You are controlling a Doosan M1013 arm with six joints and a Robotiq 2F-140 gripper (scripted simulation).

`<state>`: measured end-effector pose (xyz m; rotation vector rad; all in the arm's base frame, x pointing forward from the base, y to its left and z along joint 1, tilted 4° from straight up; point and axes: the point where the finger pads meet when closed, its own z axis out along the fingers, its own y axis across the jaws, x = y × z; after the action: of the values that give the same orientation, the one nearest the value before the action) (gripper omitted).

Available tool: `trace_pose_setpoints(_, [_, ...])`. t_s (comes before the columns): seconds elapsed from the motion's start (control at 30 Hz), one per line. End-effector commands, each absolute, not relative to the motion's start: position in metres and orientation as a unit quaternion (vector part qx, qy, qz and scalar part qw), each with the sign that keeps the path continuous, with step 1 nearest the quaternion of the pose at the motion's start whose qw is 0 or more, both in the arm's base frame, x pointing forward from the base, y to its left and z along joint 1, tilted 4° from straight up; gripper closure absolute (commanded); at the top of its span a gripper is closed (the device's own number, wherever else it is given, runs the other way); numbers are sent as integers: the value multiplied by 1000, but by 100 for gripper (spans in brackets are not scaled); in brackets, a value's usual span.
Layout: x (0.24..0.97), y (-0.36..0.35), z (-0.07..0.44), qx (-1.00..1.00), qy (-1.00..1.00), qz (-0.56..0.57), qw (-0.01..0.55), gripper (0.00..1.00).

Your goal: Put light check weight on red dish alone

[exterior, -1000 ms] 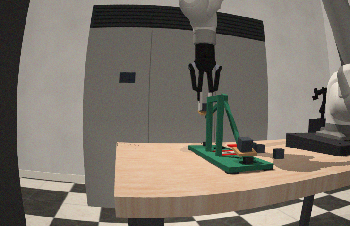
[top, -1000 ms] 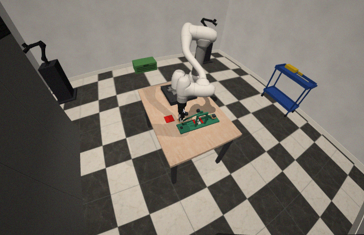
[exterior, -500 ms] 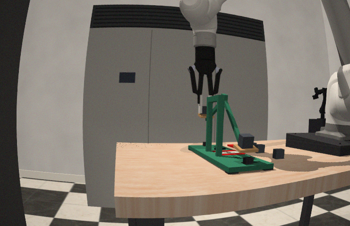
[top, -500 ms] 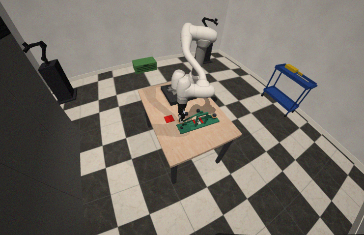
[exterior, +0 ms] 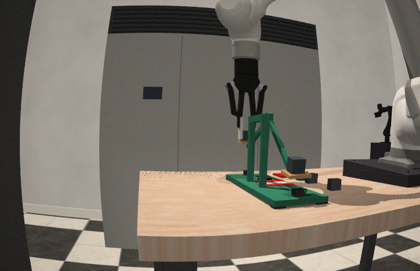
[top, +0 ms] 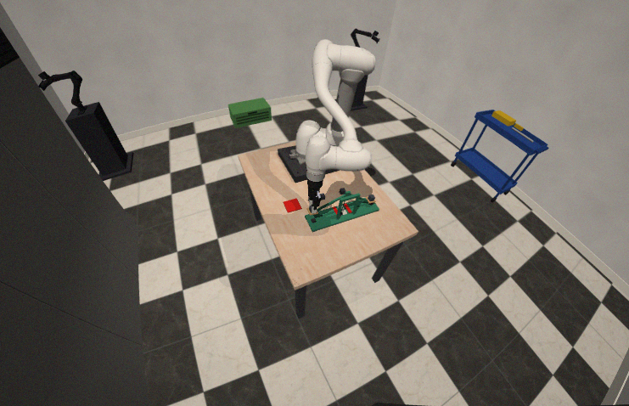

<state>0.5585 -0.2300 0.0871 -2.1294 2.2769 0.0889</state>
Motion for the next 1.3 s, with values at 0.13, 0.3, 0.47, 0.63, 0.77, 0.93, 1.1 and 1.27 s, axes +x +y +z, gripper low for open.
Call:
trace_pose_setpoints(0.13, [559, -223, 79, -682, 731, 30, 14, 76])
trace_pose_setpoints(0.3, [559, -222, 77, -682, 731, 30, 14, 76])
trace_pose_setpoints(0.47, [559, -220, 72, -682, 731, 30, 14, 76])
trace_pose_setpoints(0.63, [559, -219, 71, -682, 731, 30, 14, 76])
trace_pose_setpoints(0.77, [559, -218, 67, -682, 731, 30, 14, 76])
trace_pose_setpoints(0.93, [560, -217, 65, -682, 731, 30, 14, 76])
trace_pose_setpoints(1.1, [560, -215, 61, -682, 731, 30, 14, 76])
trace_pose_setpoints(1.27, [560, -214, 58, -682, 731, 30, 14, 76])
